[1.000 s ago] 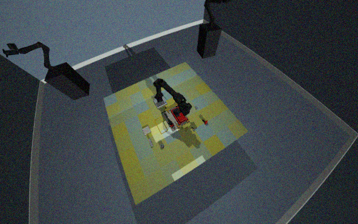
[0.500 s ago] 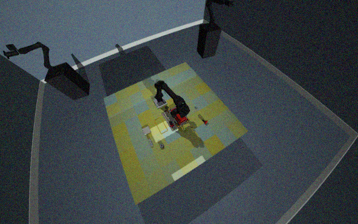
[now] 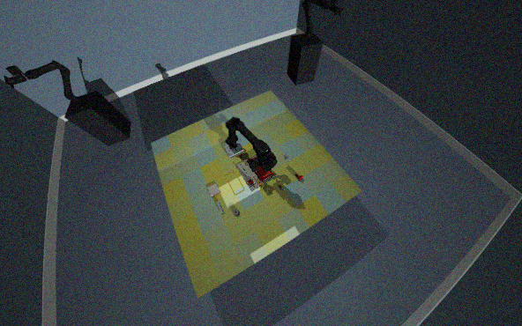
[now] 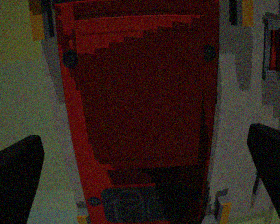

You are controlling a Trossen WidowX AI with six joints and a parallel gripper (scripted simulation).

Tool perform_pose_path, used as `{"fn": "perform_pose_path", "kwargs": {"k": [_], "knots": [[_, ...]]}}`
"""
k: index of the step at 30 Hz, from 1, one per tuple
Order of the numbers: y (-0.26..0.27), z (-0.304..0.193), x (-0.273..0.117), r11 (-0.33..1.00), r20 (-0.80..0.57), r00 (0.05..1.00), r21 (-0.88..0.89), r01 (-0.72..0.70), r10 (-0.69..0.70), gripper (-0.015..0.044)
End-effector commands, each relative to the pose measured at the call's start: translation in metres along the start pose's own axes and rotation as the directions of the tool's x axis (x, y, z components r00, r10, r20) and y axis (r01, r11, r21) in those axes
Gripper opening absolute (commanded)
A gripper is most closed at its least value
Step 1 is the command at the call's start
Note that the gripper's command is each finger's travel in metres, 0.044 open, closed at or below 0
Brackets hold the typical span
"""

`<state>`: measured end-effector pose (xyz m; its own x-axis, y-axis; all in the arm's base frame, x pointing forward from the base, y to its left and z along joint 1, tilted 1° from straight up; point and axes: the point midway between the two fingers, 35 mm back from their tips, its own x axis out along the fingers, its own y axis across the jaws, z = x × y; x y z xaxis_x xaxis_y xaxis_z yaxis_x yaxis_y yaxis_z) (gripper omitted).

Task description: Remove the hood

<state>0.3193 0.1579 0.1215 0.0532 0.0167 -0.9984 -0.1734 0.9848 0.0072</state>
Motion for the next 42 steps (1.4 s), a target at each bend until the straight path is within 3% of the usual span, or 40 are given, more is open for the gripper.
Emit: {"fn": "perform_pose_path", "kwargs": {"k": [1,42], "knots": [[-0.001,-0.001,0.004,1.0,-0.005,1.0,-0.006,0.006,-0.006,0.044],[0.0,0.0,0.029,1.0,-0.005,1.0,-0.006,0.006,-0.006,0.044]]}}
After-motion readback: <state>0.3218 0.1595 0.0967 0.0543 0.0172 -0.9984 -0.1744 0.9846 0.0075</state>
